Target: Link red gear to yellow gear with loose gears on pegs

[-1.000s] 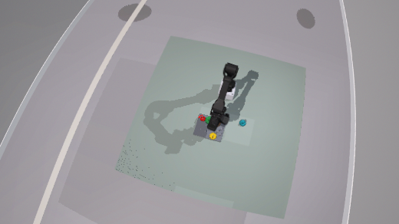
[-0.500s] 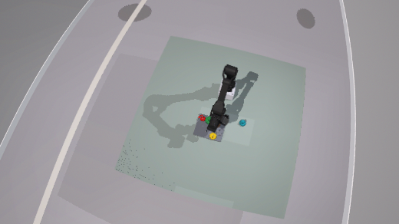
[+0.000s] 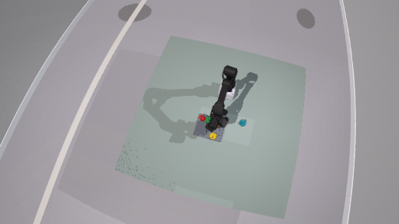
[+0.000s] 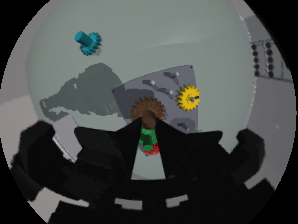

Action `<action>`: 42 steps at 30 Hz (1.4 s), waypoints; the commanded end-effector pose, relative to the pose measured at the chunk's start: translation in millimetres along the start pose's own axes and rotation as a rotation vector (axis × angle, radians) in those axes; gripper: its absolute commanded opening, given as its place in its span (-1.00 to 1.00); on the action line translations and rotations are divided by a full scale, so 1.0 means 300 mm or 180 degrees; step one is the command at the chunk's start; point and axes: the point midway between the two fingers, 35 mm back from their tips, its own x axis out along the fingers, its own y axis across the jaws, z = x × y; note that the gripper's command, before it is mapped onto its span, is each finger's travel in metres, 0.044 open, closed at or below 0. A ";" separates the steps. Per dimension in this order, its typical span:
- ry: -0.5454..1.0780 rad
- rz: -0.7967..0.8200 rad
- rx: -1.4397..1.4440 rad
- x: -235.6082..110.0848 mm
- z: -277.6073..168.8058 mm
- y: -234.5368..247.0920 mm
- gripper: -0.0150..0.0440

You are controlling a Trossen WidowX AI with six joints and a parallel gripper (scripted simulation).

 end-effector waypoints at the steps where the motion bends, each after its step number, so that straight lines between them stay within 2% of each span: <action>1: -0.0003 0.0003 0.0005 0.003 0.000 -0.001 -0.49; 16: -0.0004 0.0003 -0.0791 0.018 0.001 0.003 -0.49; 25: -0.0004 0.0003 -0.0847 0.027 0.001 -0.001 -0.49; 30: -0.0003 0.0003 -0.0678 0.021 0.001 0.000 -0.05; 31: -0.0003 0.0003 -0.0622 0.018 0.001 0.000 -0.02; 35: -0.0003 0.0003 -0.0494 -0.003 0.002 -0.001 -0.02; 42: -0.0003 0.0002 -0.0410 -0.139 0.002 0.000 -0.02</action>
